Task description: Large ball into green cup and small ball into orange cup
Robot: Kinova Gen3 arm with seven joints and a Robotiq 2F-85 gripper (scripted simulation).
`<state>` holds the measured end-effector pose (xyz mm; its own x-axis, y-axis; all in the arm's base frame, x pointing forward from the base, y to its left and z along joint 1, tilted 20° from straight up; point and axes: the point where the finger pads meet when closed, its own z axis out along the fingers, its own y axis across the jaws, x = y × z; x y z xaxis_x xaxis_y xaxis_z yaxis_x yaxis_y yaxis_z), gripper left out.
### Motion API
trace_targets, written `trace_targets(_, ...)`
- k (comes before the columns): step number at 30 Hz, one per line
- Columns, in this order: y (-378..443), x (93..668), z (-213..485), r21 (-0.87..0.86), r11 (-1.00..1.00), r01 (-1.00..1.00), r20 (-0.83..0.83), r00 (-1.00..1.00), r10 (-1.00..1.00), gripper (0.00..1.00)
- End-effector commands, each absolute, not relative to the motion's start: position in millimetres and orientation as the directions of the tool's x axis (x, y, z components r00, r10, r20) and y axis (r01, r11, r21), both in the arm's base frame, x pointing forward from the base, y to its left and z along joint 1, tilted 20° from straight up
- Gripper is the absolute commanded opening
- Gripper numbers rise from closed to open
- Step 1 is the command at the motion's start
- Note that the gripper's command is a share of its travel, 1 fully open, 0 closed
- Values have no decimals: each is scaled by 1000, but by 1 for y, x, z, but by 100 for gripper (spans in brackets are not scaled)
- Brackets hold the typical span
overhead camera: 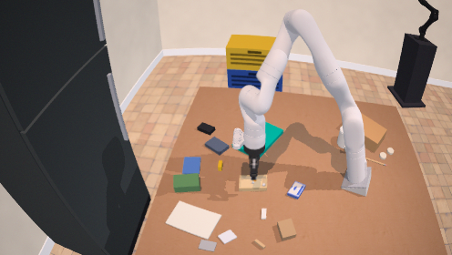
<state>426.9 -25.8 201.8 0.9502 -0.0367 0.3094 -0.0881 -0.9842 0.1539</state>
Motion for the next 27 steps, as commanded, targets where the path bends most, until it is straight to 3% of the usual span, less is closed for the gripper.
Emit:
trace_targets(1, -26, 427, 202, 154, -984, -88, 311, 950, -36, 100)
trace_targets(16, -26, 427, 202, 154, -984, -88, 311, 950, -36, 100)
trace_targets(17, -26, 427, 202, 154, -984, -88, 311, 950, -36, 93)
trace_targets(27, -26, 427, 202, 154, -984, -88, 311, 950, -36, 93)
